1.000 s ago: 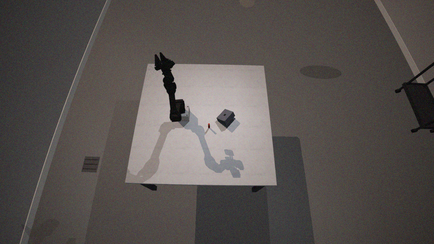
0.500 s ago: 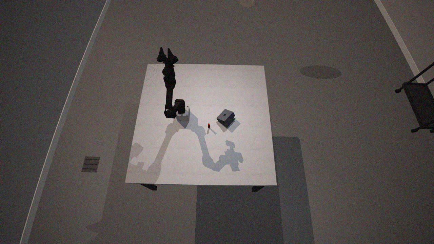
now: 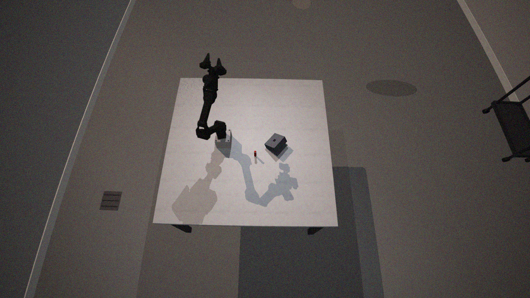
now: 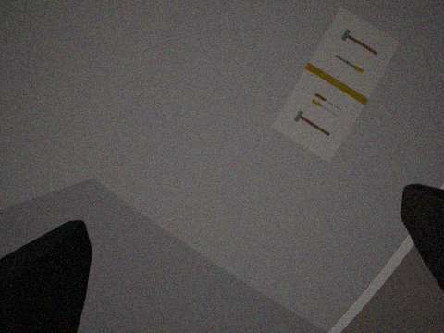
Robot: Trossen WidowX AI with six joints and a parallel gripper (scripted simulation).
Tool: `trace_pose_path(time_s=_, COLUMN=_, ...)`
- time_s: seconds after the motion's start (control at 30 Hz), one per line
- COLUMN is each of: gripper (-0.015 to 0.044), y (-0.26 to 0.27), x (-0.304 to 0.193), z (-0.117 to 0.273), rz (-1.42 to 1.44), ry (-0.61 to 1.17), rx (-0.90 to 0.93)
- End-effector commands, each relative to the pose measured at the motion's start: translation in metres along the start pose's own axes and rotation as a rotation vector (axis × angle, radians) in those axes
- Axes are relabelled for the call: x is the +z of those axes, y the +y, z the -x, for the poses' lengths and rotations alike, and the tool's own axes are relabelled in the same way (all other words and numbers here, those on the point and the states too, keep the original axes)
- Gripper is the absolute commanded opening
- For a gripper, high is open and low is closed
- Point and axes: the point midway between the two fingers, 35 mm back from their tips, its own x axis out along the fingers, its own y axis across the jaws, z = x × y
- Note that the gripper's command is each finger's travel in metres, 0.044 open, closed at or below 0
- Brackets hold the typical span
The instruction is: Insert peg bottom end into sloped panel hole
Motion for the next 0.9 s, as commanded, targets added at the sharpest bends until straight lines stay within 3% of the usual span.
trace_pose_path(time_s=0.0, gripper=0.0440, y=-0.028, x=0.005, z=-0.009, rz=0.040, ry=-0.021, rx=-0.090)
trace_pose_path(time_s=0.87, gripper=0.0440, y=-0.181, x=0.064, z=-0.003, rz=0.214, ry=-0.133, rx=-0.606)
